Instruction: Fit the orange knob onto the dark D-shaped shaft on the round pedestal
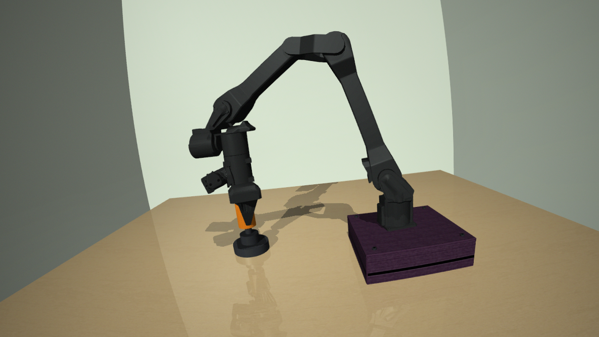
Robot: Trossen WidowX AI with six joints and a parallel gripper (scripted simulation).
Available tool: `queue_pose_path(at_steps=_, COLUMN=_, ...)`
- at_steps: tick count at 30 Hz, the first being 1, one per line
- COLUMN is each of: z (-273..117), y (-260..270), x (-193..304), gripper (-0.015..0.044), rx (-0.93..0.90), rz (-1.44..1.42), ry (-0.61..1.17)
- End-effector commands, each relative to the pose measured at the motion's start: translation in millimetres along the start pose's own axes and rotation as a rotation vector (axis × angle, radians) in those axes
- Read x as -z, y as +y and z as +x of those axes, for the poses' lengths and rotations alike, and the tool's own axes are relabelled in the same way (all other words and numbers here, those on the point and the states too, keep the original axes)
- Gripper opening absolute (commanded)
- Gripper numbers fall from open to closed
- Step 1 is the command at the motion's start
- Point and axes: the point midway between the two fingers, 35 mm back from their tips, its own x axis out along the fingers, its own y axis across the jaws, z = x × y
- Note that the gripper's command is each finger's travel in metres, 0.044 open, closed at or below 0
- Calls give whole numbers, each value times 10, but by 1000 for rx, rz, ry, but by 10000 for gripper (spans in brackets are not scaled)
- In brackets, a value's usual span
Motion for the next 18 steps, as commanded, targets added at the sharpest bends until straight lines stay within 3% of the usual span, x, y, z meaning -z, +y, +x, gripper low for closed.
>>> queue_pose_path(at_steps=1, z=-31, y=4, x=-3, gripper=0, rx=2, rz=-7, ry=-1)
queue_pose_path(at_steps=9, z=-17, y=9, x=15, gripper=0, rx=2, rz=-206, ry=-1)
queue_pose_path(at_steps=18, z=-19, y=-4, x=5, gripper=0, rx=2, rz=-216, ry=-1)
